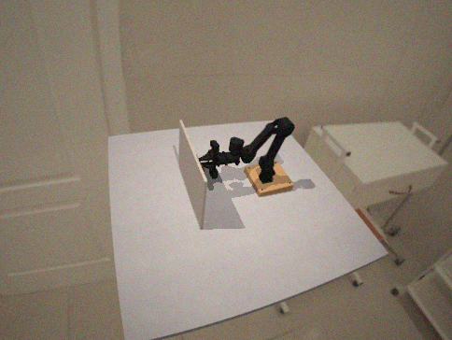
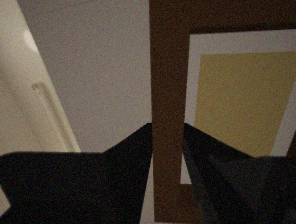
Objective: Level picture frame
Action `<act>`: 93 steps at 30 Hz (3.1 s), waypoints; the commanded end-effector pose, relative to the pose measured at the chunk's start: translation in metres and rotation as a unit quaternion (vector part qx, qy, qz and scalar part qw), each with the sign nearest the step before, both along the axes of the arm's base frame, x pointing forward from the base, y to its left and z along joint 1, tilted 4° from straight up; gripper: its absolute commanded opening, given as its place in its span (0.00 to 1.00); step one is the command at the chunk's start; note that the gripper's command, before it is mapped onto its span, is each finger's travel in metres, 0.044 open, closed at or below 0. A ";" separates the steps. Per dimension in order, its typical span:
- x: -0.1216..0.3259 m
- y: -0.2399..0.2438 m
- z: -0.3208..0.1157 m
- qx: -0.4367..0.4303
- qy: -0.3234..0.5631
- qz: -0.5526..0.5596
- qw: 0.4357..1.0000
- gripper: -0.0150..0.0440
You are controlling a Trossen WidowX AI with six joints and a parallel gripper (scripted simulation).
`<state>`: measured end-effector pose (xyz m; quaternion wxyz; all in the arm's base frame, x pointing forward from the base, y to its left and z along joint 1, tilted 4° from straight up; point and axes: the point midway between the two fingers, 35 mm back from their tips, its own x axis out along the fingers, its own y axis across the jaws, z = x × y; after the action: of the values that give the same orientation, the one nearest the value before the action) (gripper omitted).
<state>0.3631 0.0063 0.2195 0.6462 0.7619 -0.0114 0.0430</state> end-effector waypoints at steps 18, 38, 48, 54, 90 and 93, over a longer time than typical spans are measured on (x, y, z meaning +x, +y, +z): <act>0.000 0.000 -0.001 -0.003 0.000 -0.001 1.000 0.25; 0.000 0.001 -0.003 -0.073 -0.003 -0.006 0.997 0.25; 0.000 0.001 -0.003 -0.075 -0.002 -0.006 0.997 0.48; 0.000 0.001 -0.003 -0.075 -0.002 -0.006 0.997 0.69; -0.161 -0.041 0.019 0.057 0.021 0.005 0.998 0.69; -0.179 -0.036 0.020 0.074 0.025 0.006 0.997 0.69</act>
<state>0.1983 -0.0355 0.2370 0.5987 0.8005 0.0041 0.0253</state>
